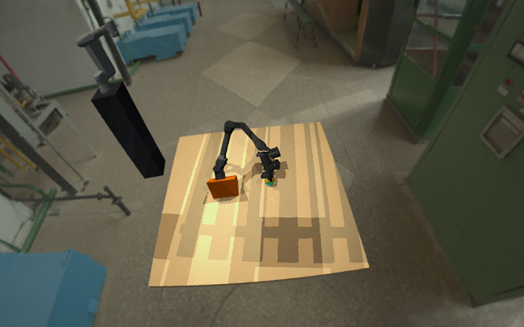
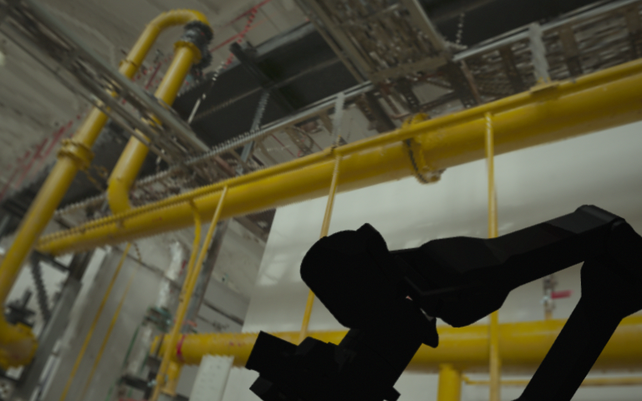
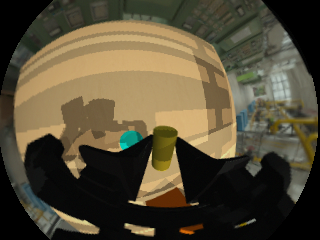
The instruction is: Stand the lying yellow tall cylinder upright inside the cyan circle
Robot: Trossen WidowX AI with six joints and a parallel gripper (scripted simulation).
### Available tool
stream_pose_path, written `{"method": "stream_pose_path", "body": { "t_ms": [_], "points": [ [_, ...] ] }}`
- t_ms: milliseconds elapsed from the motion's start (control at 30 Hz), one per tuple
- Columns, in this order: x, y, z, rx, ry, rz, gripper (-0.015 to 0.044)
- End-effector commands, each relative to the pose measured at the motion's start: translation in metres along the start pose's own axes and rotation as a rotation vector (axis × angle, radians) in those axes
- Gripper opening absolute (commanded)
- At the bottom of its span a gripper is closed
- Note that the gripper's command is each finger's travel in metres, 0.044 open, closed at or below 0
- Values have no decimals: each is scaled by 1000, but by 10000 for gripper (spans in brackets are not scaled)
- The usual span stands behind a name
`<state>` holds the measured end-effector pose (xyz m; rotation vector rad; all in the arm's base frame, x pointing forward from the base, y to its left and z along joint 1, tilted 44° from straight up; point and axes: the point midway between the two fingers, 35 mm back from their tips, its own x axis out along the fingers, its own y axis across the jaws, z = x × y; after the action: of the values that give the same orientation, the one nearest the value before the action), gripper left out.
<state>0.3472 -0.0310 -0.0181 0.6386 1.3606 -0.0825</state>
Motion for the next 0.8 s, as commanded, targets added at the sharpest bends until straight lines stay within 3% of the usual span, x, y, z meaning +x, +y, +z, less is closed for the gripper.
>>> {"method": "stream_pose_path", "body": {
  "t_ms": [0,767],
  "points": [
    [0,-1,-1,6,-22,-13,105],
    [8,0,1,6,-161,-65,105]
  ]
}}
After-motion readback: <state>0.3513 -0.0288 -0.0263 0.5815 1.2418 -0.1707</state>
